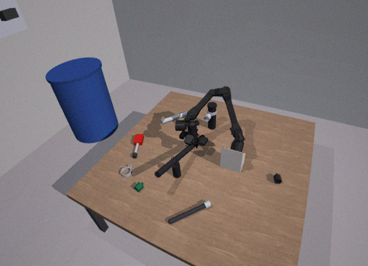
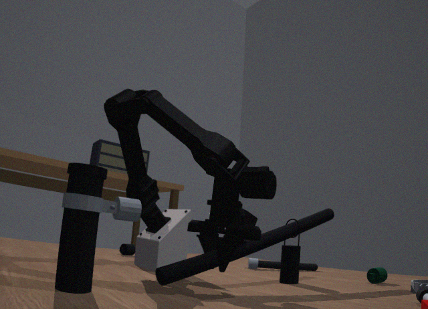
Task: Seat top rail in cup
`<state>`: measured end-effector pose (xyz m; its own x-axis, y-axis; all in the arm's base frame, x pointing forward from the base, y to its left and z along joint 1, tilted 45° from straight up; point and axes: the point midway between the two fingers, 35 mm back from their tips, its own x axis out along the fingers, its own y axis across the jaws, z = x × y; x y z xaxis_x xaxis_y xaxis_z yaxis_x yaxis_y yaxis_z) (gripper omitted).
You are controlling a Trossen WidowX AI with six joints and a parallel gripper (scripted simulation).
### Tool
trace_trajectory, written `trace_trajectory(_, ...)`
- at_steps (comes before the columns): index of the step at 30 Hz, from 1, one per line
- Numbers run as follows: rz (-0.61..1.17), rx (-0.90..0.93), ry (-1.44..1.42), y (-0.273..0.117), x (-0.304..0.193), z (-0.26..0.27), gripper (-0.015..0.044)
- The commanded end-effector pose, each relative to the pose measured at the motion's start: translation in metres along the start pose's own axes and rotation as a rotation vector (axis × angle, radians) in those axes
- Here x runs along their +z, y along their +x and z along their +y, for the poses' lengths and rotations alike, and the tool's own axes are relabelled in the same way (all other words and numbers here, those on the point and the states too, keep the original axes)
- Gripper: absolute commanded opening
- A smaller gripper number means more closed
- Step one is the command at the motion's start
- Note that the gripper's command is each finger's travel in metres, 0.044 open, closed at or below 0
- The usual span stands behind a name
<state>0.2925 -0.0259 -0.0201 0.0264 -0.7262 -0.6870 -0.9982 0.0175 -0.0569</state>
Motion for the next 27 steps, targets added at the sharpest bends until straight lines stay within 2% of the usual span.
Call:
trace_trajectory(1, 0.044, -0.004, -0.003, -0.014, -0.002, -0.001, 0.0)
trace_trajectory(19, 0.297, -0.019, 0.013, -0.072, -0.034, 0.003, 0.0)
trace_trajectory(27, 0.296, -0.009, 0.015, -0.07, -0.034, 0.004, 0.0)
